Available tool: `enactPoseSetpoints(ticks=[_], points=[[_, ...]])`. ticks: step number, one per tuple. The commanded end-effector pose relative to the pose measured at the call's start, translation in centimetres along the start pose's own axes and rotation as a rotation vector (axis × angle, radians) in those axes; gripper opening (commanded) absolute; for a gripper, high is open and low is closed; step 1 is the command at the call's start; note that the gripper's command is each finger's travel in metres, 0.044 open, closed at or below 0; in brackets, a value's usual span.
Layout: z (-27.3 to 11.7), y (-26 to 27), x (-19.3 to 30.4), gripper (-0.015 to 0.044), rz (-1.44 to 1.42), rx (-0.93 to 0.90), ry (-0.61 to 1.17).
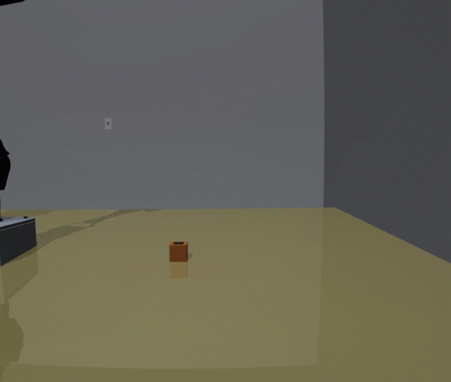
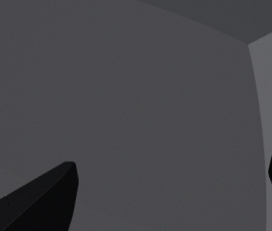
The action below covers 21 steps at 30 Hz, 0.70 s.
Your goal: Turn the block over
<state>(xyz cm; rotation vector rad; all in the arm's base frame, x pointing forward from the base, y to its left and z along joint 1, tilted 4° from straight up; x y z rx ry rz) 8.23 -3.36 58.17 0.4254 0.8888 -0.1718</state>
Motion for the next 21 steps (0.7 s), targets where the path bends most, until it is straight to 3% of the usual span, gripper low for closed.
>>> enactPoseSetpoints(ticks=[1,10,21], points=[[0.0,0.2,0.0,0.0426,-0.008,-0.001,-0.005],[-0.8,6.8,0.2,0.044,-0.211,-0.093,-0.147],[-0.8,14.7,4.3,0.044,-0.448,-0.267,-0.199]])
Point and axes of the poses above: the point midway between the two fingers, 35 mm back from their tips, its own z axis out along the fingers, its own y axis across the jaws, x = y × z, the point moved 4 cm from there along -z, back along the fingers, and after that the axes turned 15 degrees about z, right-handed, at the moved point
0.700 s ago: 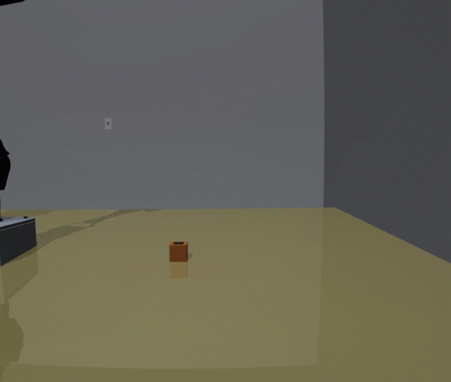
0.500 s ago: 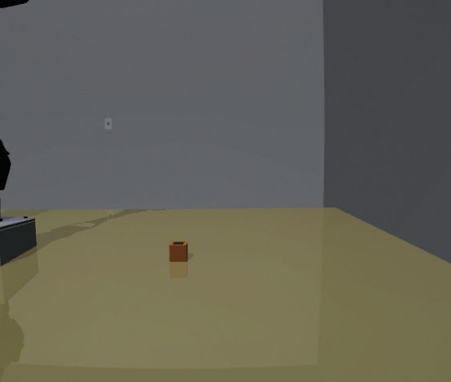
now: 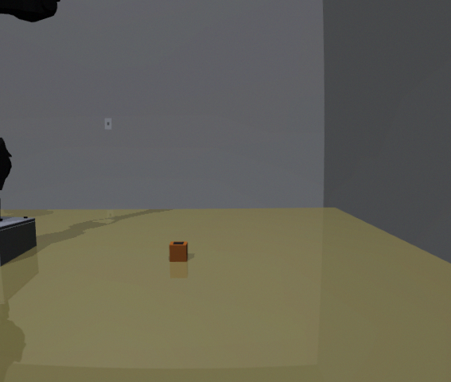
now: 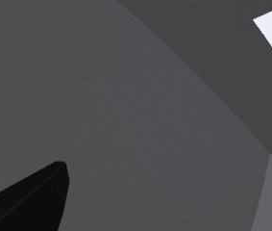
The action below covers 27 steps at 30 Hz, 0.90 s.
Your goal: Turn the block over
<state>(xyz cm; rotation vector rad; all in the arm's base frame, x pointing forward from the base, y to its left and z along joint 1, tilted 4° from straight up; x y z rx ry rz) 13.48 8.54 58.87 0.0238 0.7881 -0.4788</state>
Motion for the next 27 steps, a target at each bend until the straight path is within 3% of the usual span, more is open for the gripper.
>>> enactPoseSetpoints(ticks=[1,8,15,21,27], points=[[0.7,3.6,0.7,0.044,-0.054,-0.087,-0.019],[1.8,11.9,5.5,0.044,-0.158,-0.329,0.037],[1.9,18.1,13.8,0.044,-0.223,-0.568,0.229],[0.6,20.5,22.8,0.044,-0.267,-0.714,0.501],[-0.7,20.6,28.3,0.044,-0.286,-0.765,0.689]])
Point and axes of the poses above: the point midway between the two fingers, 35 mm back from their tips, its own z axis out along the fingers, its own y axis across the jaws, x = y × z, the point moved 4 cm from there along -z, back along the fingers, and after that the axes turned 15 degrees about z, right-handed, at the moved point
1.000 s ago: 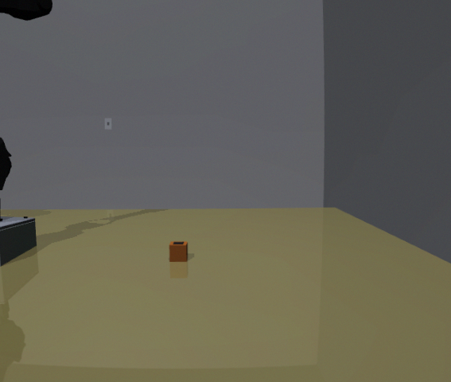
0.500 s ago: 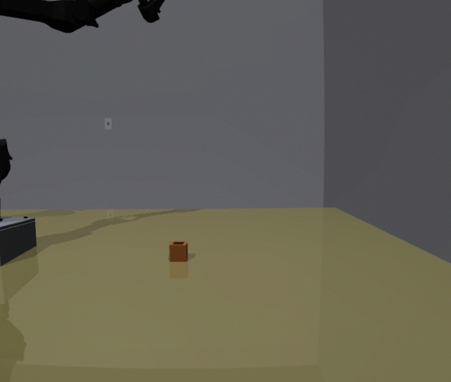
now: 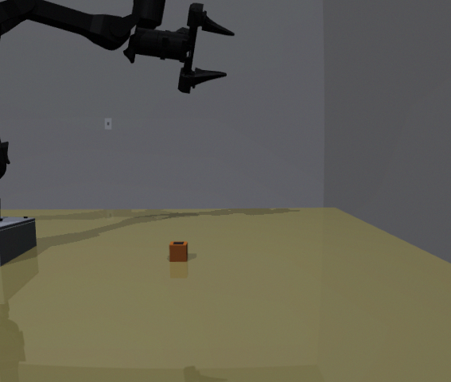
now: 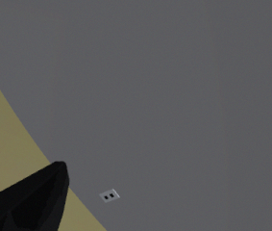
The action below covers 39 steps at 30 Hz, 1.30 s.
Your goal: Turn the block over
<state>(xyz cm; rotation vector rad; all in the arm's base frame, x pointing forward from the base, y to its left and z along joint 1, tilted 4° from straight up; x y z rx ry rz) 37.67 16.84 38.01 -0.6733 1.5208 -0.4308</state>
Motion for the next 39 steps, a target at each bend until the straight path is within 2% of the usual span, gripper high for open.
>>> enactPoseSetpoints(ticks=[1,4,11,18,21,29,32,39], points=[[1.6,0.7,3.7,0.044,0.039,-0.063,0.13],[3.0,1.5,7.2,0.044,0.099,-0.133,0.264],[4.4,3.4,17.2,0.044,0.361,-0.288,0.696],[1.9,4.3,26.7,0.044,0.742,-0.33,1.241],[0.4,4.4,29.1,0.044,0.882,-0.31,1.434],[-0.1,4.6,29.6,0.044,0.892,-0.308,1.448],[0.0,6.6,31.8,0.044,0.892,-0.308,1.449],[0.2,7.6,33.0,0.044,0.892,-0.308,1.449]])
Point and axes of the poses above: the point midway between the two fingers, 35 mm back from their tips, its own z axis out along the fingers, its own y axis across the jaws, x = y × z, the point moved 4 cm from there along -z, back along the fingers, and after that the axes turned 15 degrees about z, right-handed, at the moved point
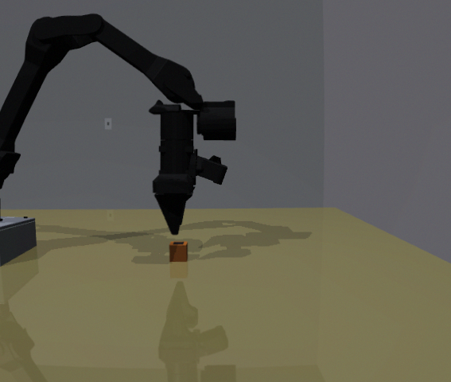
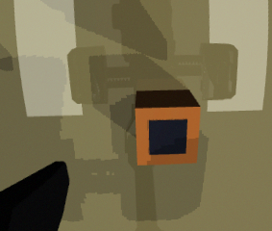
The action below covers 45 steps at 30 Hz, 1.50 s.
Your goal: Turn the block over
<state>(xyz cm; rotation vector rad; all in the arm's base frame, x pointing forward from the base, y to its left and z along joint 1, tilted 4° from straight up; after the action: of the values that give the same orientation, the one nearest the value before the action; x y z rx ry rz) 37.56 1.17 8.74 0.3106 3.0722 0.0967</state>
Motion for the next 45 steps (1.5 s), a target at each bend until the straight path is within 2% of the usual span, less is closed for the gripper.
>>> enactPoseSetpoints(ticks=[1,24,35,45], points=[[1.0,0.1,-0.1,0.044,0.005,-0.008,-0.009],[4.3,0.1,-0.1,0.044,0.005,-0.008,-0.009],[4.3,0.1,-0.1,0.0151,0.005,-0.008,-0.009],[4.3,0.1,-0.1,0.0085,0.005,-0.008,-0.009]])
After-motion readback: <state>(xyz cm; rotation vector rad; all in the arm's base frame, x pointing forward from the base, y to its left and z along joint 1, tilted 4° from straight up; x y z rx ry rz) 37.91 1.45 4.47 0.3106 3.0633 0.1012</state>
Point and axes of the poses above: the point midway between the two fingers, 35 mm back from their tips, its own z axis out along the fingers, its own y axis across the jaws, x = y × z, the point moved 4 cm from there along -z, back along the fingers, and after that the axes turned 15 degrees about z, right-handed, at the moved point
